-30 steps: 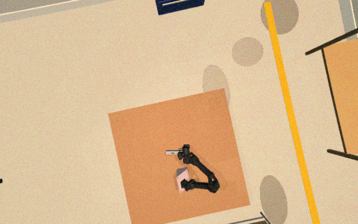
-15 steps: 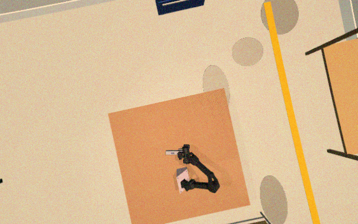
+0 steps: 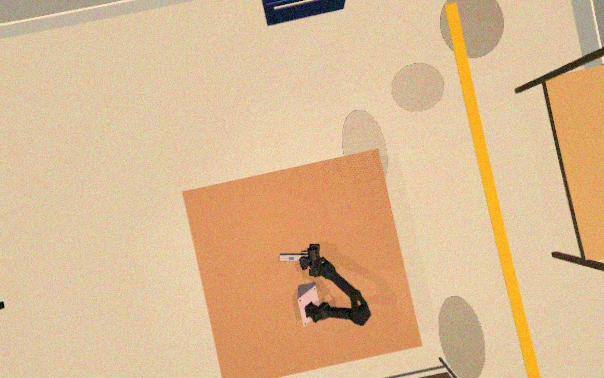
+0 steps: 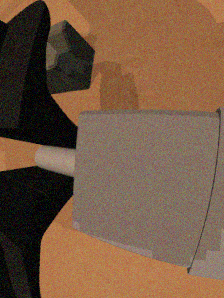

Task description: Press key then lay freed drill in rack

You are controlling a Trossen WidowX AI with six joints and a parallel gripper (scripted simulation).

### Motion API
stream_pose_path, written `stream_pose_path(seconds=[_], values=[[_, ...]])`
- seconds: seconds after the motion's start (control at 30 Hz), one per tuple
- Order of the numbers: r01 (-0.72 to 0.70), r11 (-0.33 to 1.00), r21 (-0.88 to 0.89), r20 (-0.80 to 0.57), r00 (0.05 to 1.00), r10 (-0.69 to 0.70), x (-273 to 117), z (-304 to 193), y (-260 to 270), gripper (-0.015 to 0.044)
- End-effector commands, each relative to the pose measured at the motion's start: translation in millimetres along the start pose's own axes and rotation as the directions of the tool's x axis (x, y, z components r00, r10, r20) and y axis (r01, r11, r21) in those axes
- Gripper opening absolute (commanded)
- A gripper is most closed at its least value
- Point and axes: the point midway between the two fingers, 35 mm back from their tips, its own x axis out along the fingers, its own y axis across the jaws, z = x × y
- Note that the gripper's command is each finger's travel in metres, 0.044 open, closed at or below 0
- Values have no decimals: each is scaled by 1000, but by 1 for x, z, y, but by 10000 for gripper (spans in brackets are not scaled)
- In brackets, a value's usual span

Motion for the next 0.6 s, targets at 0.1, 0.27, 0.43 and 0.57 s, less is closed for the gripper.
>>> stream_pose_path(seconds=[0.1,0.27,0.43,0.57], values=[[-1,1000,-3,-7,1000,1,0,-6,0,0],[-1,1000,-3,-7,1000,0,0,-11,0,0],[0,1000,-3,-7,1000,0,0,-18,0,0],[0,1000,-3,-7,1000,0,-1,-24,-1,0]])
